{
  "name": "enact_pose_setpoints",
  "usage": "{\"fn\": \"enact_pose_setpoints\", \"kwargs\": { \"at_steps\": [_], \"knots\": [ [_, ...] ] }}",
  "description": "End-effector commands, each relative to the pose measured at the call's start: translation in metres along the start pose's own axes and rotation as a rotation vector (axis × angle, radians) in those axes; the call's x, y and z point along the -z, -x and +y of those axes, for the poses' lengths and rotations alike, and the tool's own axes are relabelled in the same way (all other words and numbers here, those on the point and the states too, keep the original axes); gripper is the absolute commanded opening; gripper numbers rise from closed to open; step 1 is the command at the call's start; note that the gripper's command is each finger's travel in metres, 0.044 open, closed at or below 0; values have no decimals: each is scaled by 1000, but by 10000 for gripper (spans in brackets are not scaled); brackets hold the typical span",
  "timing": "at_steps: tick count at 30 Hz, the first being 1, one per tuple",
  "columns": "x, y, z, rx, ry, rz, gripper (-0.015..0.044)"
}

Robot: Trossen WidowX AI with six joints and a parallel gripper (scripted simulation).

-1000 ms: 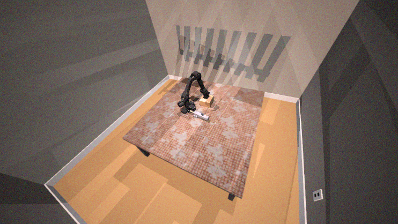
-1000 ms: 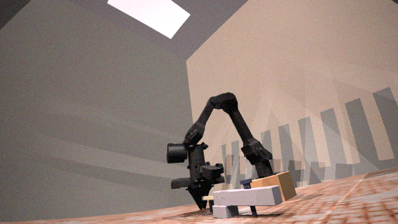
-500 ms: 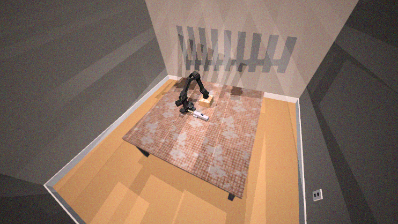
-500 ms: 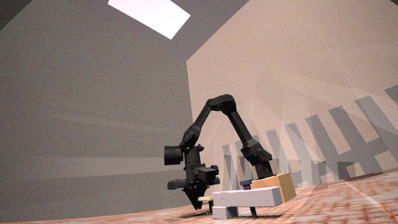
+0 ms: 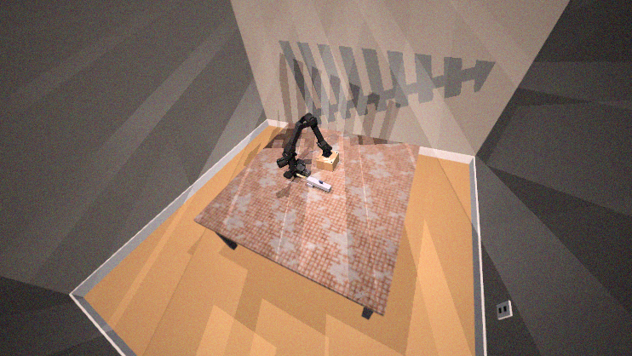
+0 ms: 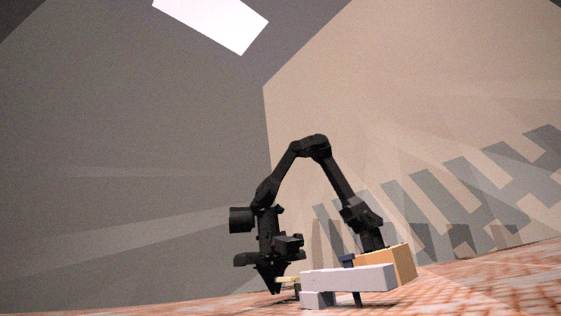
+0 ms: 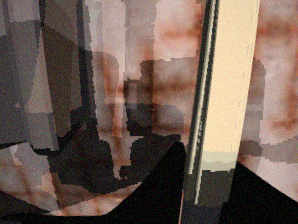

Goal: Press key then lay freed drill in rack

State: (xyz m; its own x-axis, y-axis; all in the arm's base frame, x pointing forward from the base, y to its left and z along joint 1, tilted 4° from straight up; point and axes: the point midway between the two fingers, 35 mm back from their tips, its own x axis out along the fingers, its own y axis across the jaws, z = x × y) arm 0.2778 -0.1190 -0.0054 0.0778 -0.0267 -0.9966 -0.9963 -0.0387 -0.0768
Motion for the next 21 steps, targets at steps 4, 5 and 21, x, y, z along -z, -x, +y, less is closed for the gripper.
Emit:
{"fn": "enact_pose_setpoints", "kwargs": {
  "at_steps": [4, 5, 21],
  "knots": [
    [0, 4, 0, 6, 6, -3, 0],
    [0, 5, 0, 6, 6, -3, 0],
    [1, 11, 3, 6, 6, -2, 0]
  ]
}}
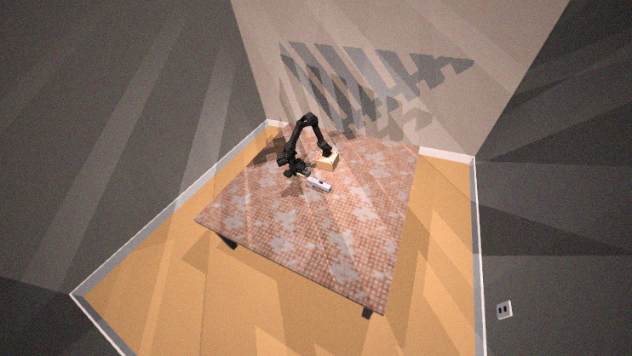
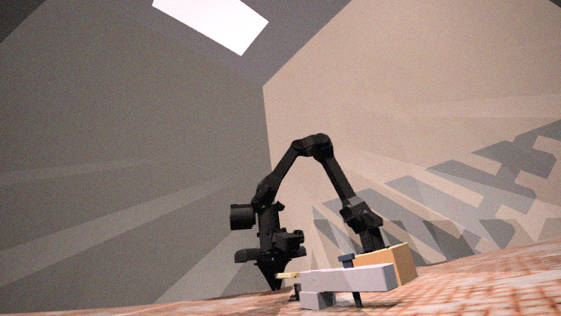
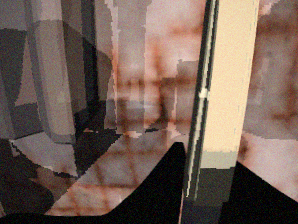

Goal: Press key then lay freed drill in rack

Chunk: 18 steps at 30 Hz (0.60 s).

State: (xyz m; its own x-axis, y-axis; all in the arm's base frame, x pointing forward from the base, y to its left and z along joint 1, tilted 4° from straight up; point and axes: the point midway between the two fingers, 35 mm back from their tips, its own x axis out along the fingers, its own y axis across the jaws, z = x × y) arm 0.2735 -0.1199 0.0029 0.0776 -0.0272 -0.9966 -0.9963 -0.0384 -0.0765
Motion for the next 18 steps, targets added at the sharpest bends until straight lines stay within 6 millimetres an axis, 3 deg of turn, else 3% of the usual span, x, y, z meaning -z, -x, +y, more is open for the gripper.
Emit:
{"fn": "enact_pose_setpoints", "kwargs": {
  "at_steps": [1, 18],
  "knots": [
    [0, 3, 0, 6, 6, -3, 0],
    [0, 10, 2, 6, 6, -3, 0]
  ]
}}
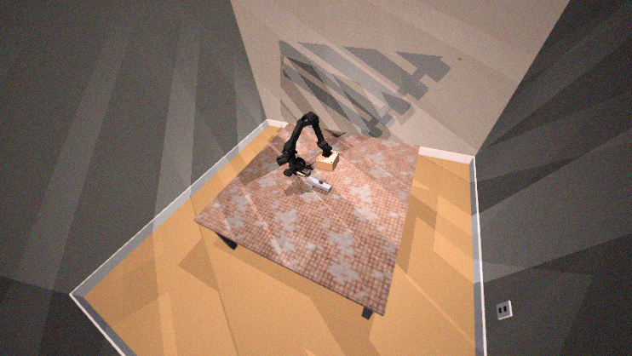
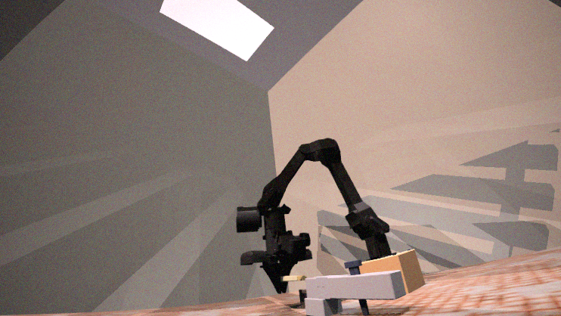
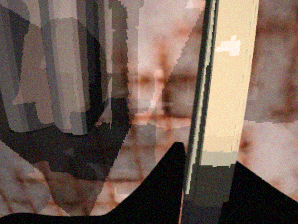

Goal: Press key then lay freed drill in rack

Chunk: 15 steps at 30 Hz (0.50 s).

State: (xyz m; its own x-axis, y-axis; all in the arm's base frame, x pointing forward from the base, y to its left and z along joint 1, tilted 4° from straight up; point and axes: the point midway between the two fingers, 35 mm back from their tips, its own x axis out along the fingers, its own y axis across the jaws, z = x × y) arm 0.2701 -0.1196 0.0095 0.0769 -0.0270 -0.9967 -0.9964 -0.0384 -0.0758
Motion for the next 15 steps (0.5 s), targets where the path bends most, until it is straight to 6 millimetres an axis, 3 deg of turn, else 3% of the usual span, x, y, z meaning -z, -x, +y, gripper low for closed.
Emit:
{"fn": "enact_pose_setpoints", "kwargs": {
  "at_steps": [1, 15],
  "knots": [
    [0, 3, -1, 7, 6, -3, 0],
    [-1, 8, 1, 7, 6, -3, 0]
  ]
}}
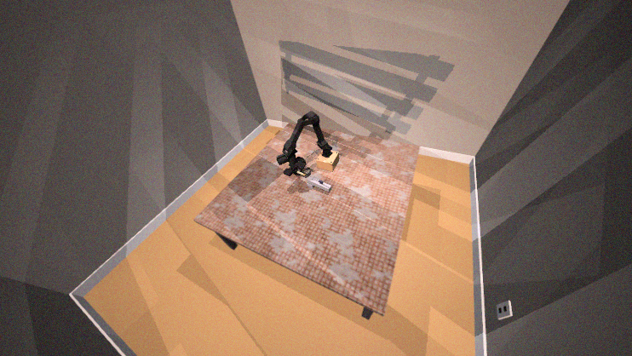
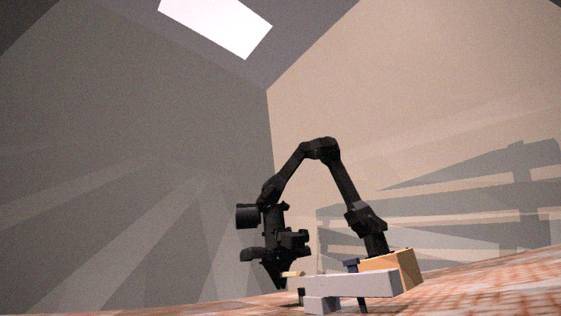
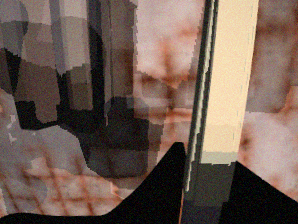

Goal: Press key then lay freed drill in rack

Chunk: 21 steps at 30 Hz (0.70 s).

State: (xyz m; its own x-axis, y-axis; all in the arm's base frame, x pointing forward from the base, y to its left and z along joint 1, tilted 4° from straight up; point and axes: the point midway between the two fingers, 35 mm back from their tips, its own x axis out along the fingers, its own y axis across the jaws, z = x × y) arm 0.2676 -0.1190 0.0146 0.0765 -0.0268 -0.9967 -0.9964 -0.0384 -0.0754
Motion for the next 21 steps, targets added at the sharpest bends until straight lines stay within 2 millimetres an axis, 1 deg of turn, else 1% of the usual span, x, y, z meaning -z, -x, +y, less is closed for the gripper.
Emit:
{"fn": "enact_pose_setpoints", "kwargs": {
  "at_steps": [1, 21],
  "knots": [
    [0, 3, -1, 7, 6, -3, 0],
    [-1, 10, 0, 7, 6, -3, 0]
  ]
}}
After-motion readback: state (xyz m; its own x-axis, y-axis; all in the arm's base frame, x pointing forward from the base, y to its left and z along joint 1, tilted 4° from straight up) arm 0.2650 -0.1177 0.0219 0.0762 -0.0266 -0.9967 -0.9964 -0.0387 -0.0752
